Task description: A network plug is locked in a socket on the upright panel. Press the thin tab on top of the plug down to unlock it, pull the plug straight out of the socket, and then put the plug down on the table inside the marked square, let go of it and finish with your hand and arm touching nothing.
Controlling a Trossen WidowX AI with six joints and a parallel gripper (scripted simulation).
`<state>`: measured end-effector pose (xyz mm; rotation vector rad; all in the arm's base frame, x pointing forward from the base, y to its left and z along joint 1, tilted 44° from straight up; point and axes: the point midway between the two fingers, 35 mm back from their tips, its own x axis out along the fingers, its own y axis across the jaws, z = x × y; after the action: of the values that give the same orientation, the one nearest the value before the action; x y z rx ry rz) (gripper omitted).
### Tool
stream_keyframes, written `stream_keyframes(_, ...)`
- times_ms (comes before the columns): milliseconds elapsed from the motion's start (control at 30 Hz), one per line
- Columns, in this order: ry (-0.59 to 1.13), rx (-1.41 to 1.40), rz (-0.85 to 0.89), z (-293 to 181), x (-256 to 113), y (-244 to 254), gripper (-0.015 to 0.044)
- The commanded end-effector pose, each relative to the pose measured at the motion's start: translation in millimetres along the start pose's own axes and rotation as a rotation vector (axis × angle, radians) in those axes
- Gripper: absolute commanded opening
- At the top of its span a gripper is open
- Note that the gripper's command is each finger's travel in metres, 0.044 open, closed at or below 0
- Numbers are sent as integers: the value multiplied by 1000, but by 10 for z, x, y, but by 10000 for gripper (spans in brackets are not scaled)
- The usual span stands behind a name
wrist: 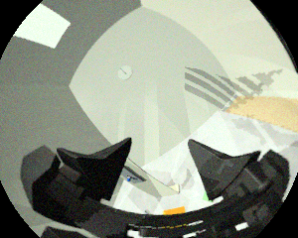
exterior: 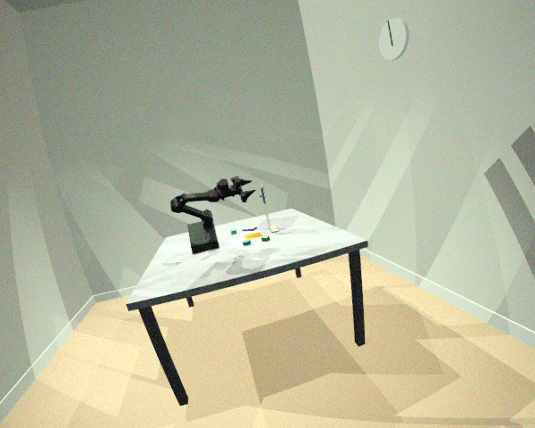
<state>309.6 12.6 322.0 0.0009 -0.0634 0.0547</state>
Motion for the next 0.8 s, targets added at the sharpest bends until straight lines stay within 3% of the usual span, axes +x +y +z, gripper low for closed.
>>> stream_keyframes(0, 1, 2, 0, -6, 6, 2, 374)
stream_keyframes(267, 25, 93, 4, -278, 233, 104, 164)
stream_keyframes(767, 66, 270, 4, -876, 536, 369, 156)
